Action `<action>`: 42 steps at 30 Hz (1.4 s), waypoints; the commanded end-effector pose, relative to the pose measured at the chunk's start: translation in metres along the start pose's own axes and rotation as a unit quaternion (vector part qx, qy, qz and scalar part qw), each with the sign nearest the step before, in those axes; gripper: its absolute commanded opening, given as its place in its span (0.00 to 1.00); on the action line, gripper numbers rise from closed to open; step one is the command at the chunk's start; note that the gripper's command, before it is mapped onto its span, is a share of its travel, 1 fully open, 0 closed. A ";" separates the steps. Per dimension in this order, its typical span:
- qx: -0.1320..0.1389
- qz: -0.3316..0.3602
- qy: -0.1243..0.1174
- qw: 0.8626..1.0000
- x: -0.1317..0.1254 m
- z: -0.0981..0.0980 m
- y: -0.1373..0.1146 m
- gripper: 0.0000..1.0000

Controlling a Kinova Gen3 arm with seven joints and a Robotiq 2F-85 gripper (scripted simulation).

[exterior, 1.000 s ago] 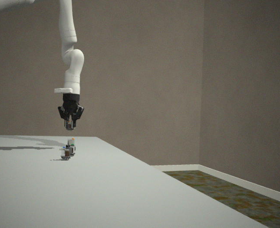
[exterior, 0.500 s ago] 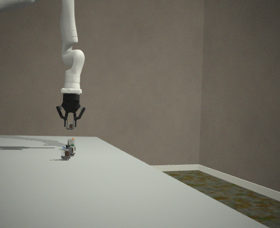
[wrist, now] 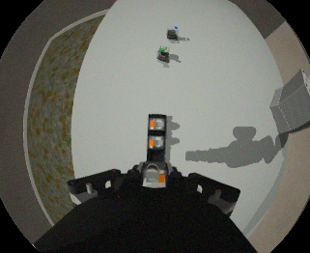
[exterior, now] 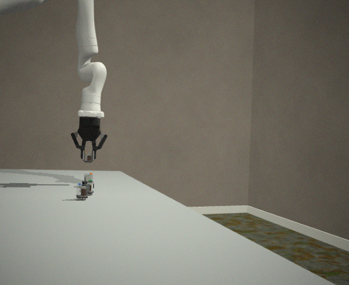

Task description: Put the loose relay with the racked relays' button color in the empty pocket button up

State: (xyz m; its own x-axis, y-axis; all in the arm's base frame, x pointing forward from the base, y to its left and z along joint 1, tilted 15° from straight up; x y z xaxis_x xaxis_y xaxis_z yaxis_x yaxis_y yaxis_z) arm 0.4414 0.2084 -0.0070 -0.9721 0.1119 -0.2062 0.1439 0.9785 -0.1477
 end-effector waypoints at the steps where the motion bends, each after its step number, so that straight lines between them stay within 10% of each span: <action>1: 0.000 0.000 0.000 1.000 0.000 0.000 0.000 0.00; 42: 0.000 0.000 0.000 1.000 -0.001 0.044 0.000 0.00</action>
State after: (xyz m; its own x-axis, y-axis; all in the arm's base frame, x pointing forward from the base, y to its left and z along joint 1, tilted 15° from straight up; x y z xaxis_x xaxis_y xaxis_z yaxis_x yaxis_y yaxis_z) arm 0.4503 0.2006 -0.0490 -0.9721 0.1122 -0.2058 0.1441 0.9786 -0.1471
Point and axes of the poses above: the point where the finger pads meet when closed, its own z axis out along the fingers, its own x axis across the jaws, y = z × x, the point moved 6 cm from there along -z, back along the fingers, and after that the axes turned 12 degrees about z, right-handed, at the moved point
